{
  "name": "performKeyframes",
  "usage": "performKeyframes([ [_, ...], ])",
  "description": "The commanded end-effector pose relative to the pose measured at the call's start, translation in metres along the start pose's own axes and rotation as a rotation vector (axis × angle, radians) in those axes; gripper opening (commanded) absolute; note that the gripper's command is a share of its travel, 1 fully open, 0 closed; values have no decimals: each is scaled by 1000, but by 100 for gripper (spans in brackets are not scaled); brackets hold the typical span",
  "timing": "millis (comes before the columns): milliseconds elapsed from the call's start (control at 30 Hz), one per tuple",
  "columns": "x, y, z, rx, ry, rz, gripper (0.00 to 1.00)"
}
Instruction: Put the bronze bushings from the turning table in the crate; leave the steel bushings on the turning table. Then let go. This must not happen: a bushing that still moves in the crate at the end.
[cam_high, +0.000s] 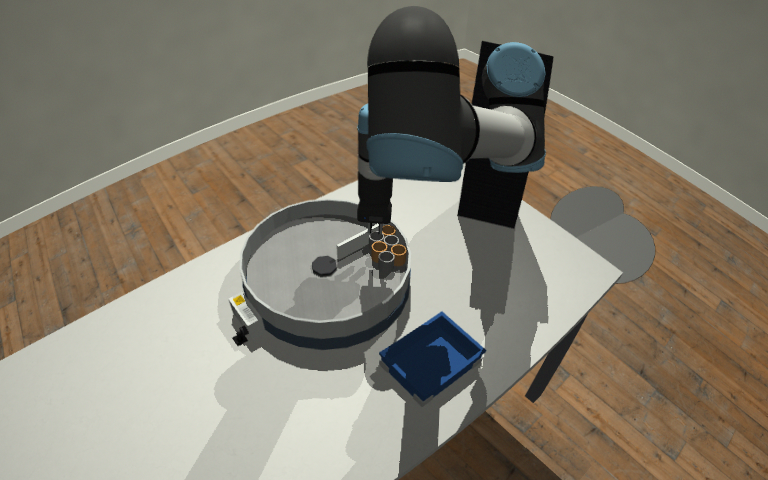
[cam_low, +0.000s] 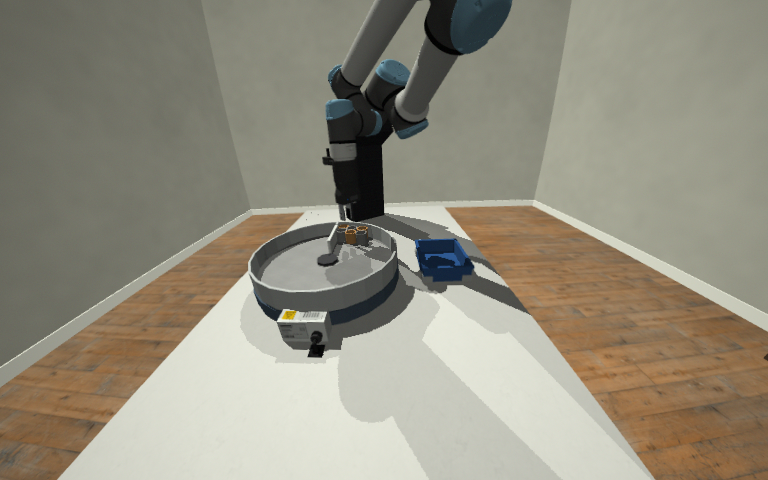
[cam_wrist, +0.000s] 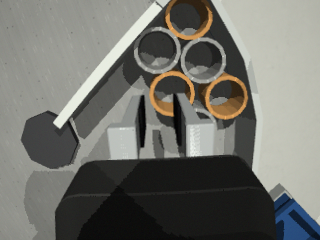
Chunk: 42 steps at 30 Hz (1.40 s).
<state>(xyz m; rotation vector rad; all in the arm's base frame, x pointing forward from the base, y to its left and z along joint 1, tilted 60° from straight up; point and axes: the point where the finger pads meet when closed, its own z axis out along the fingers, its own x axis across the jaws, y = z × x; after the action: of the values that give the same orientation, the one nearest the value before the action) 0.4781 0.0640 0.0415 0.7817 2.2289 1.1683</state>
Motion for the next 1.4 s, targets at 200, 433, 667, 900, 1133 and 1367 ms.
performKeyframes([
  [200,0,0,0,0,-1,0,48],
  [433,0,0,0,0,-1,0,45],
  [667,0,0,0,0,-1,0,45],
  [900,0,0,0,0,-1,0,45],
  [1133,0,0,0,0,-1,0,45],
  [1367,0,0,0,0,-1,0,45],
])
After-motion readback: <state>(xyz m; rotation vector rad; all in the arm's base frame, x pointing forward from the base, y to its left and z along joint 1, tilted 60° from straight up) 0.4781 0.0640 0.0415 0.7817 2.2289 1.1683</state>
